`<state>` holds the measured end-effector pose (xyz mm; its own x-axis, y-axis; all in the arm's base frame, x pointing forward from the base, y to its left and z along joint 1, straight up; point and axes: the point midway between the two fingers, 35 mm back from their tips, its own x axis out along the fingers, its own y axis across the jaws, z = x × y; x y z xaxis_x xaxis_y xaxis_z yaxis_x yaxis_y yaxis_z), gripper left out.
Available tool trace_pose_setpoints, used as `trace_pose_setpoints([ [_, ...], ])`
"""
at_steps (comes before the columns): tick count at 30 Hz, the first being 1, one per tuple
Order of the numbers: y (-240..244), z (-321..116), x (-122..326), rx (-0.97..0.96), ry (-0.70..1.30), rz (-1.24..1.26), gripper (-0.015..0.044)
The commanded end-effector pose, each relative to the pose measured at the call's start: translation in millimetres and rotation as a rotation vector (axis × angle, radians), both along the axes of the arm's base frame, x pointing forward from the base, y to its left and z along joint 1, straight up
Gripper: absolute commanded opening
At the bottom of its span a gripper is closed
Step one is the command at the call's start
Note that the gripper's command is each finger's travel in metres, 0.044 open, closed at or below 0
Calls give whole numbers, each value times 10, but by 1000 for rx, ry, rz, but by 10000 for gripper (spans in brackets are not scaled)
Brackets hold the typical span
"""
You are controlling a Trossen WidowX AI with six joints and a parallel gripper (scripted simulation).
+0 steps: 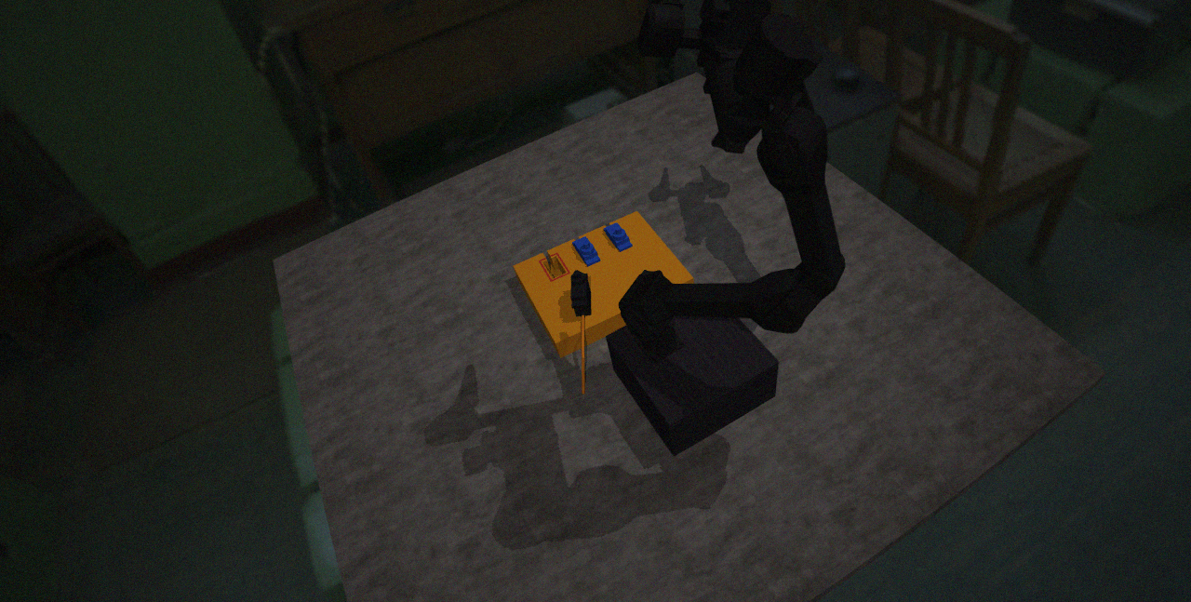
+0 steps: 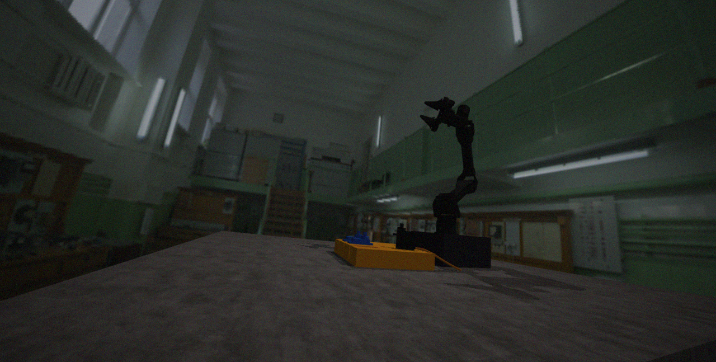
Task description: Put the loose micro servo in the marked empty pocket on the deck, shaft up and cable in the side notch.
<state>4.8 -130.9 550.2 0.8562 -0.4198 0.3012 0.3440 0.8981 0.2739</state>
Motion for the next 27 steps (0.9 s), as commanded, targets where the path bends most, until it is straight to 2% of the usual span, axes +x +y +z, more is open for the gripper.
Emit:
trace_pose_setpoints([
  [1,92,-22,128,-47,42,8,440],
  [7,182,-44,252,-108,88,13,440],
  [27,873,-497,1241,-643,486,70,440],
])
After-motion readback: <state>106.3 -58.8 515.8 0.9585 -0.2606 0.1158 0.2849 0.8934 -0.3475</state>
